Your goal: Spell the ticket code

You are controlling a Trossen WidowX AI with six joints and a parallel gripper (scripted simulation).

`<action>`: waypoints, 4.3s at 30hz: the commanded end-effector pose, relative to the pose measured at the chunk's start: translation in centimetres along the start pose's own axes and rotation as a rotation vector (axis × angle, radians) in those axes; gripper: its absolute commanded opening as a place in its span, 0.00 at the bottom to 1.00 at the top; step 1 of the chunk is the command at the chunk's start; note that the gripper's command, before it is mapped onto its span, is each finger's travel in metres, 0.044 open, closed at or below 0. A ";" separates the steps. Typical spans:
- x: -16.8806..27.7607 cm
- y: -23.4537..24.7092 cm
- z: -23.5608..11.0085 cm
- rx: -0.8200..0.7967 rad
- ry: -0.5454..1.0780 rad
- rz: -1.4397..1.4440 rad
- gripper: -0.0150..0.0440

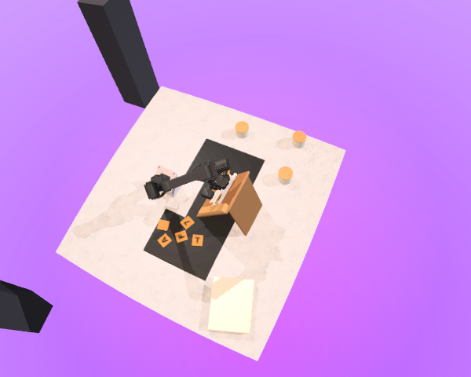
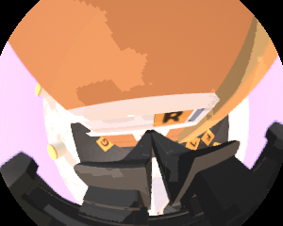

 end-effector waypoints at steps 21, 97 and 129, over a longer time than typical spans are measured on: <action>-0.8 -0.2 1.0 0.003 0.000 -0.002 0.25; -0.4 -1.6 0.8 0.004 0.000 -0.002 0.25; 9.9 -1.4 -13.4 0.182 -0.480 -1.560 0.97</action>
Point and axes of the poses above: the point midway between the two fingers, 35 mm back from their tips, its own z axis out along the fingers, its own y axis across the jaws, x = y × z, the point moved 9 cm from there along -z, back along the fingers, and after that the axes turned 10 degrees about -z, right-handed, at the moved point
